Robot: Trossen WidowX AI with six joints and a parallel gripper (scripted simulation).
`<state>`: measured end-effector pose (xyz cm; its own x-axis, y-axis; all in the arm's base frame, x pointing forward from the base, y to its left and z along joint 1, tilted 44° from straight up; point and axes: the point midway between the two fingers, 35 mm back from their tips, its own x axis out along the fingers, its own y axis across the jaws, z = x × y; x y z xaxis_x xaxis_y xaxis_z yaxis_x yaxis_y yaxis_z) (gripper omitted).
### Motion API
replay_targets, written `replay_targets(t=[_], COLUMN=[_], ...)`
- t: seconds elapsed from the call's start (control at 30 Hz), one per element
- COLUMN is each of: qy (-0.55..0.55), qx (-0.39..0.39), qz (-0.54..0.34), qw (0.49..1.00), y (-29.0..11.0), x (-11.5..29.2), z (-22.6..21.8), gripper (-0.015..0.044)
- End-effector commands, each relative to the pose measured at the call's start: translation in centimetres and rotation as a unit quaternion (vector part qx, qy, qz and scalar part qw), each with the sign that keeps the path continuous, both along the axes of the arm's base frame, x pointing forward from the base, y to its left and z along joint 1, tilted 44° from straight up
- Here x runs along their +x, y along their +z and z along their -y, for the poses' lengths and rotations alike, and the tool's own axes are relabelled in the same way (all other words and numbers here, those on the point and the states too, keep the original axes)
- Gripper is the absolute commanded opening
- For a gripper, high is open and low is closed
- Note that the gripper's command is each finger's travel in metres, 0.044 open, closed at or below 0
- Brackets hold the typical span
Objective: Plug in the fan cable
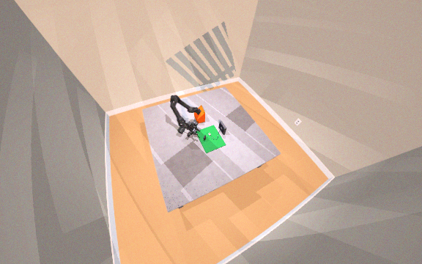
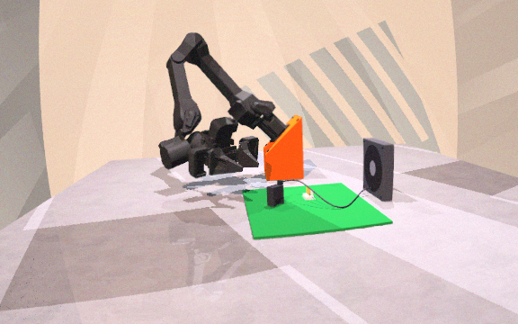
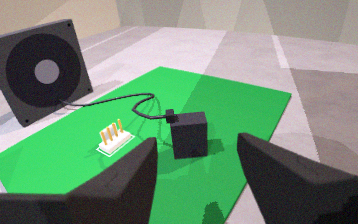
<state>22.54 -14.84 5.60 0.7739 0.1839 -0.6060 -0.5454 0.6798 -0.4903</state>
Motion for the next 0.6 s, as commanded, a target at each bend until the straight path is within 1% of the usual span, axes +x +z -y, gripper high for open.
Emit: replay_targets(t=[0.0, 0.23, 0.57], qy=[0.002, 0.000, -0.031], qx=[-0.005, -0.001, 0.039], qz=[0.006, -0.001, -0.113], qw=[1.000, 1.000, 0.992], y=[1.3, 2.0, 0.2], x=[-0.8, -1.4, -1.0], z=[-0.4, -0.8, -1.6], gripper=[0.0205, 0.0205, 0.0205])
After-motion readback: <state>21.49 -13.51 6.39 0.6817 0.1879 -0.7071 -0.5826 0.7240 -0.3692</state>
